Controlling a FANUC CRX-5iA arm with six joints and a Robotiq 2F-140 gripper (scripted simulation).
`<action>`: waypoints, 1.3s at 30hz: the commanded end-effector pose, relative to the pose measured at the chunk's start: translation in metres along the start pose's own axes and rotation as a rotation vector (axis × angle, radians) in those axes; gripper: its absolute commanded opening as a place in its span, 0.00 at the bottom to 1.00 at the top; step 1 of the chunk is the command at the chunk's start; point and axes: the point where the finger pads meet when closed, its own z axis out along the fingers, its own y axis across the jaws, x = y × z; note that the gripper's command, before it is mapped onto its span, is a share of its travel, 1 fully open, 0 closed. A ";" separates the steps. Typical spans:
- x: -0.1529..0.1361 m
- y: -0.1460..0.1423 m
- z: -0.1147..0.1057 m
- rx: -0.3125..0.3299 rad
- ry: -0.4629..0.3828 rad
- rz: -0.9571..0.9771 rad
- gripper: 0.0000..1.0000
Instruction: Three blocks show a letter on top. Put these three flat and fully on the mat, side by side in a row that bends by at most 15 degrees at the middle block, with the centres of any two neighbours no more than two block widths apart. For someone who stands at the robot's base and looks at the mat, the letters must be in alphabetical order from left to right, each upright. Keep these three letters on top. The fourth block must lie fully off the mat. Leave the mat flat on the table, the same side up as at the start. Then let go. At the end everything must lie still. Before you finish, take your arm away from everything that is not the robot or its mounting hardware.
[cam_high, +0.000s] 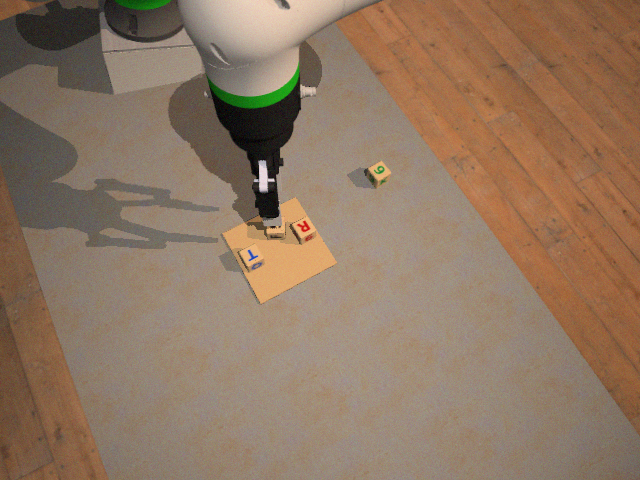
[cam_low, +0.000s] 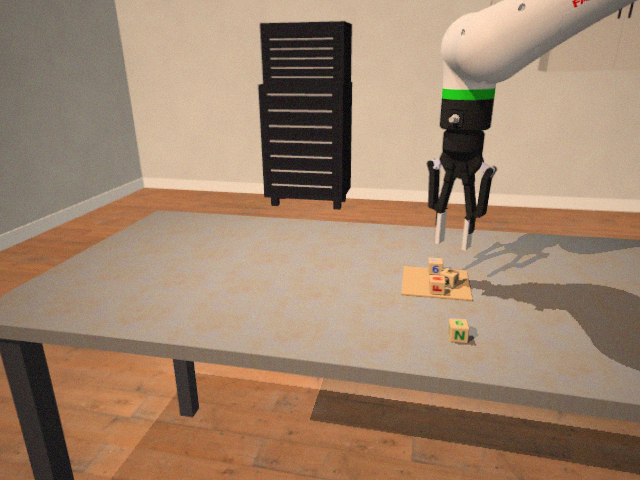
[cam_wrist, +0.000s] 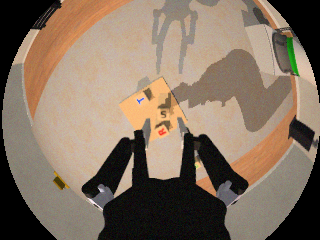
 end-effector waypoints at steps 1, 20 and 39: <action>0.000 0.000 0.000 0.000 0.000 0.000 0.33; 0.000 0.000 0.004 0.000 0.000 0.000 0.33; 0.000 0.000 0.026 0.000 0.000 0.000 0.33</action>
